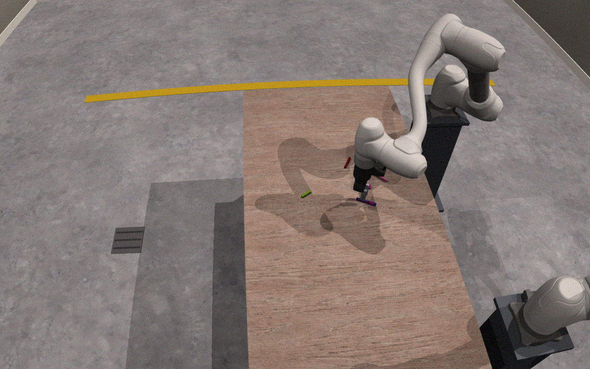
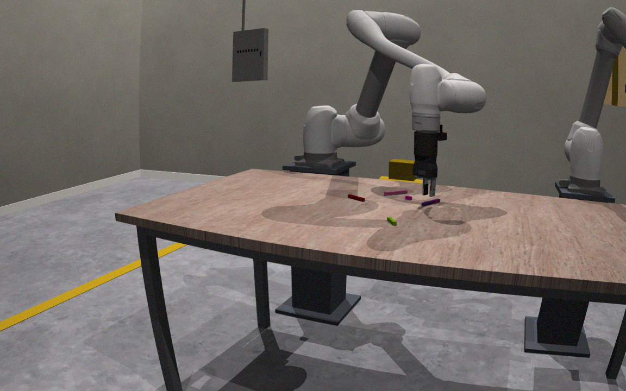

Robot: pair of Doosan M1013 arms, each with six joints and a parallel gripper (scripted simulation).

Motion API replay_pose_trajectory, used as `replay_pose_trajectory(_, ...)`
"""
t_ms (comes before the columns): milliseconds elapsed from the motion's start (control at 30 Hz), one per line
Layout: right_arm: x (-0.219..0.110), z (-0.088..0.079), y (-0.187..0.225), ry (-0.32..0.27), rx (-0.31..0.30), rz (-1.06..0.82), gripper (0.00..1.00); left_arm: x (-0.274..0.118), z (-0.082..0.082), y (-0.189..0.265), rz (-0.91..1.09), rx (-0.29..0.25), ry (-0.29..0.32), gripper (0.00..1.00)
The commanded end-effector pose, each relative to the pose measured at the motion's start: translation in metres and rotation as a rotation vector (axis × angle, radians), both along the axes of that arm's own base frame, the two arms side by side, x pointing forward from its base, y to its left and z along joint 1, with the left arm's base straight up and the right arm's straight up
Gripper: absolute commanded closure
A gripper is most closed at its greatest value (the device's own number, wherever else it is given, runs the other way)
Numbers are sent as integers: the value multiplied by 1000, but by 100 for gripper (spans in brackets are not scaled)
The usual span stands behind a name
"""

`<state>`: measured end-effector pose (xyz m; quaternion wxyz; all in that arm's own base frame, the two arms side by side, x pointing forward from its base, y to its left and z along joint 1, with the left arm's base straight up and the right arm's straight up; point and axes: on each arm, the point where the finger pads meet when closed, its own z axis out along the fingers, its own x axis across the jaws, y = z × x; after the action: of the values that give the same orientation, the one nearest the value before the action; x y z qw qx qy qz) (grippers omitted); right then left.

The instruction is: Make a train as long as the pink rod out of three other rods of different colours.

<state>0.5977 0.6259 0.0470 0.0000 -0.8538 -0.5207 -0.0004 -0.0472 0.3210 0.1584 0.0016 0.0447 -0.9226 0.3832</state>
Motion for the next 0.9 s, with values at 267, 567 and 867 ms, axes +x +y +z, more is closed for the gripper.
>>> replay_pose_trajectory(267,0,51,0,0,1,0,46,0,0,0,0,1,0,0)
replay_pose_trajectory(567,0,66,0,0,1,0,46,0,0,0,0,1,0,0)
replay_pose_trajectory(867,0,66,0,0,1,0,0,0,0,0,0,1,0,0)
